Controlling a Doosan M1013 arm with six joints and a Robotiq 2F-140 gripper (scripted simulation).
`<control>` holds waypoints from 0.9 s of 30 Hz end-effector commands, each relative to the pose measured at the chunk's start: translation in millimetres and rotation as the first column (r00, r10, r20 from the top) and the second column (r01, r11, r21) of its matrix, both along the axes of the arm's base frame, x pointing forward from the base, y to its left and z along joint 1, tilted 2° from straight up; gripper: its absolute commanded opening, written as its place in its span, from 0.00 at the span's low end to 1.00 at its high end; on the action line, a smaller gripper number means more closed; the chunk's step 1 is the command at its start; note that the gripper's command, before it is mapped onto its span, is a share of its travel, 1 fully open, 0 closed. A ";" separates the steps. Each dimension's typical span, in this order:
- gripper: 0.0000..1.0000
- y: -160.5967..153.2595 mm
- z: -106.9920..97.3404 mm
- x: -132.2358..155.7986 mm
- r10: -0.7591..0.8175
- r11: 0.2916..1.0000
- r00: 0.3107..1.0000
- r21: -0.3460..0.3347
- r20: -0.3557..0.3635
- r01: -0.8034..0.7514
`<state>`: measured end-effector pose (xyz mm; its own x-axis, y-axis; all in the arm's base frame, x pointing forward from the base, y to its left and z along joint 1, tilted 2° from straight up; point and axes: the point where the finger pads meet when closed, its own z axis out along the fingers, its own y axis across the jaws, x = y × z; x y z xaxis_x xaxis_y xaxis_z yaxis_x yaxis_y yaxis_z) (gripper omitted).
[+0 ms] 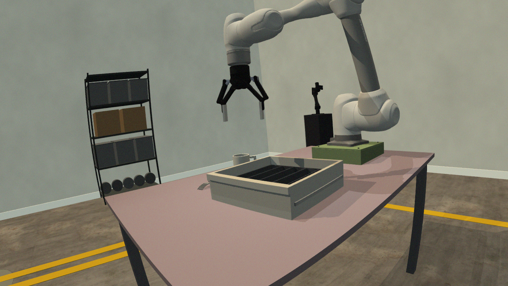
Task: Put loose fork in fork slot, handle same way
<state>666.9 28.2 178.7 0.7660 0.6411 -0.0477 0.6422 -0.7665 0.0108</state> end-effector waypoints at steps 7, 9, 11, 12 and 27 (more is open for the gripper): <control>1.00 -137.4 -72.3 61.0 -0.204 0.979 0.979 0.016 -0.002 0.204; 1.00 -137.4 -72.3 61.0 -0.204 0.979 0.979 0.016 -0.002 0.204; 1.00 -159.3 -84.3 72.5 -0.204 0.979 0.979 0.016 -0.002 0.204; 1.00 -159.3 -84.3 72.5 -0.204 0.979 0.979 0.016 -0.002 0.204; 1.00 -159.2 -85.1 72.9 -0.205 0.979 0.979 0.016 -0.002 0.205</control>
